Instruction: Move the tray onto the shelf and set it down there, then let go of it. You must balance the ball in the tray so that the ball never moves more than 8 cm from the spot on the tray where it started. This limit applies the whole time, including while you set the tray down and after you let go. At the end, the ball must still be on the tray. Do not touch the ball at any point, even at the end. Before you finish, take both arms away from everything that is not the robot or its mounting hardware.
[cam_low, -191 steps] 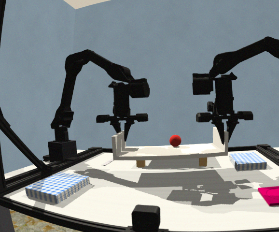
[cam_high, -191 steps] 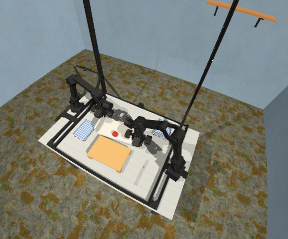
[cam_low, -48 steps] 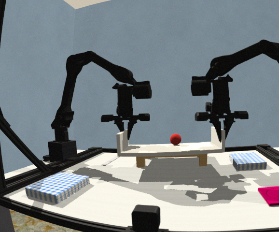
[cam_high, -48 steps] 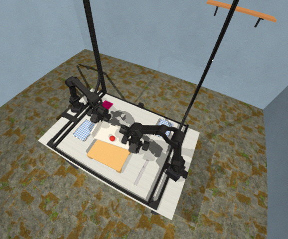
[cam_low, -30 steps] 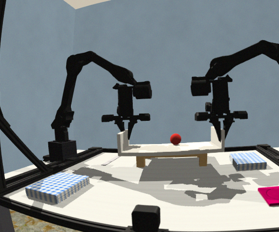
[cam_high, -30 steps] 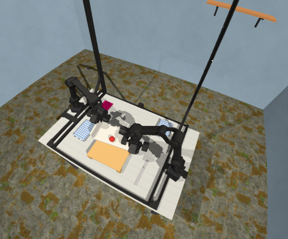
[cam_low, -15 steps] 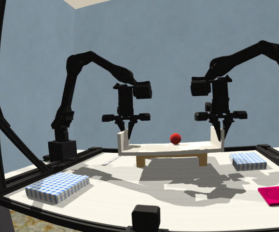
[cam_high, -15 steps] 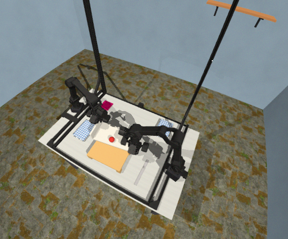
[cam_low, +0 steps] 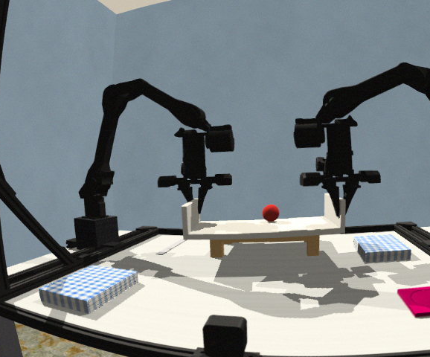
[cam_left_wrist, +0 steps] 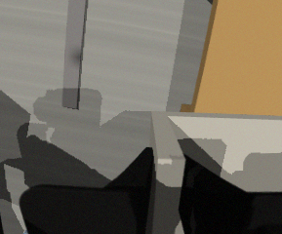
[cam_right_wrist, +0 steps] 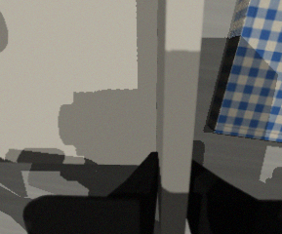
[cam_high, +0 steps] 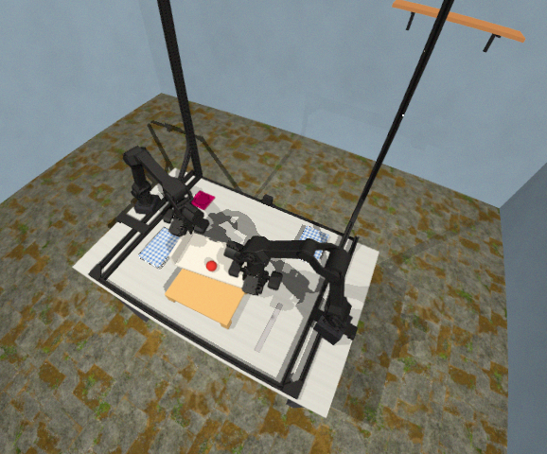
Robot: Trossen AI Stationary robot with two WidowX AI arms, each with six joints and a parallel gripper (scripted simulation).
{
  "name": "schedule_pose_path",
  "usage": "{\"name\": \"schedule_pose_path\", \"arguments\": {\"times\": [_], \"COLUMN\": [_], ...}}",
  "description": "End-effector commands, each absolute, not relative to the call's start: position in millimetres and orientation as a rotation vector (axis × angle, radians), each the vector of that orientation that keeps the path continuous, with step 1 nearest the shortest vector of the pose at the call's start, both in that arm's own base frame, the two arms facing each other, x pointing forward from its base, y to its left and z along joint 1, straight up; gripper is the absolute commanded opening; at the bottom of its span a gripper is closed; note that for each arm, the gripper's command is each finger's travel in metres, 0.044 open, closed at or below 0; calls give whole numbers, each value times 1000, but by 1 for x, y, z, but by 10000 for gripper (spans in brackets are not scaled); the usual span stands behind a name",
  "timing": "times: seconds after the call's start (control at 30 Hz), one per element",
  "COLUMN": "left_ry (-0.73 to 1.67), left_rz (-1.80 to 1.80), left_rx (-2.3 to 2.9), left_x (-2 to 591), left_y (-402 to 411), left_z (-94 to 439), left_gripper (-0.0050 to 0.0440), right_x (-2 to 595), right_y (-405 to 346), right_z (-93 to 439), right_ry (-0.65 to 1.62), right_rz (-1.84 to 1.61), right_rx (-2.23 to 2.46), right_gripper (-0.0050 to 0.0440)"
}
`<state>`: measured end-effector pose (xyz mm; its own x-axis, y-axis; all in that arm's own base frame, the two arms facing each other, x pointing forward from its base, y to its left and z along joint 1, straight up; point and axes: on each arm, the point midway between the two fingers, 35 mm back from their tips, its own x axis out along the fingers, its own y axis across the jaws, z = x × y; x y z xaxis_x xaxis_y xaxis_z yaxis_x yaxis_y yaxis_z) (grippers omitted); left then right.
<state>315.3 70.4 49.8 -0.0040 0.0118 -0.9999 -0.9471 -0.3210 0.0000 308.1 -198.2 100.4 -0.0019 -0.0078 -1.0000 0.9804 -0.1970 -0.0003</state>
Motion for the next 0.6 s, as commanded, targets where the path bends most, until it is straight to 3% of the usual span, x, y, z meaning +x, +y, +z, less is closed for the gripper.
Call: {"name": "schedule_pose_path", "arguments": {"times": [0.0,0.57], "left_ry": [1052,1051], "left_rz": [1435,1435], "left_rx": [-1466,-1466], "left_x": [314,312], "left_y": [73,79], "left_z": [49,49], "left_gripper": [20,20], "right_x": [308,306], "right_y": [-202,-207], "right_z": [104,104], "right_ry": [1124,1124], "right_rz": [-1338,-1339], "right_rx": [1372,1371], "right_gripper": [20,20]}}
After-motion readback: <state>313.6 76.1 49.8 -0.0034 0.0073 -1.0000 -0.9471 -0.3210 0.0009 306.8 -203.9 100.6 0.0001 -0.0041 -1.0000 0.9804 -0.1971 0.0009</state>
